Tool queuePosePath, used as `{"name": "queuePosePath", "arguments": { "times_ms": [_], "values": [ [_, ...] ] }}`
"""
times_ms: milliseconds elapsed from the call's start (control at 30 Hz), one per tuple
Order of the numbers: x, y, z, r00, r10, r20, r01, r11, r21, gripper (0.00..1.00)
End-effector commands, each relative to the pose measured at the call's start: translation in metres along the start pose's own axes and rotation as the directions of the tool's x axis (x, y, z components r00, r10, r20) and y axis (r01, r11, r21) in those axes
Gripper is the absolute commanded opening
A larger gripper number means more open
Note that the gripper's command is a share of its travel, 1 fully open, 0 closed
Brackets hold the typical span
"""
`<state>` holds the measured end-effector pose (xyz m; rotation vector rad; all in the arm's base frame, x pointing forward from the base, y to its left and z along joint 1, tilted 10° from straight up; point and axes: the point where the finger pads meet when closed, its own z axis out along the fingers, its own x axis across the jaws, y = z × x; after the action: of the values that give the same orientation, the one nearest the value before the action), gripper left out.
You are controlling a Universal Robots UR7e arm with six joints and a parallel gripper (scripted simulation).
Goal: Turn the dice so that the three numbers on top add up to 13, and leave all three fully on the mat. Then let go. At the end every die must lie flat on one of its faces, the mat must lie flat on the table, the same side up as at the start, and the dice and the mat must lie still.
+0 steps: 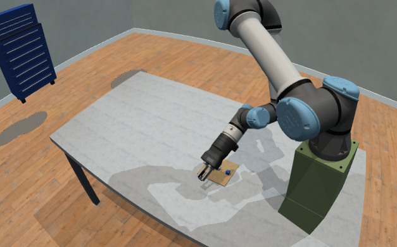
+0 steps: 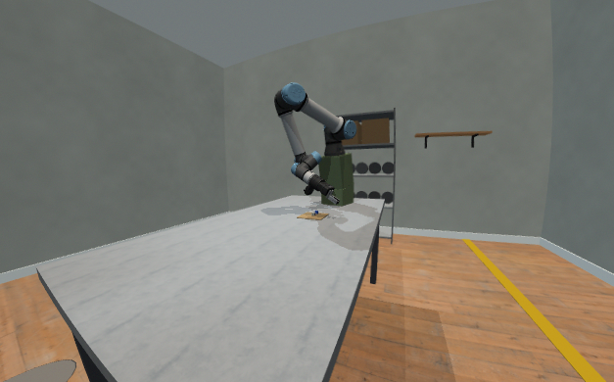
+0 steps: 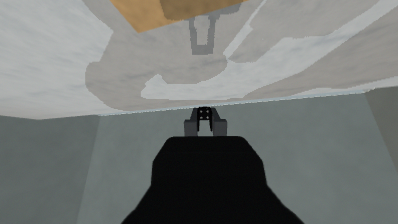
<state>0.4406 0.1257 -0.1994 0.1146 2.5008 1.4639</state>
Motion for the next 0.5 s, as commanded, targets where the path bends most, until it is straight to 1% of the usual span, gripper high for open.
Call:
{"name": "queuePosePath", "arguments": {
  "times_ms": [0,100,467],
  "values": [
    [0.000,-0.011,0.006,1.000,0.000,0.000,0.000,1.000,0.000,0.34],
    [0.000,-0.014,0.008,1.000,0.000,0.000,0.000,1.000,0.000,0.34],
    [0.000,-0.050,0.026,1.000,0.000,0.000,0.000,1.000,0.000,0.34]
  ]
}}
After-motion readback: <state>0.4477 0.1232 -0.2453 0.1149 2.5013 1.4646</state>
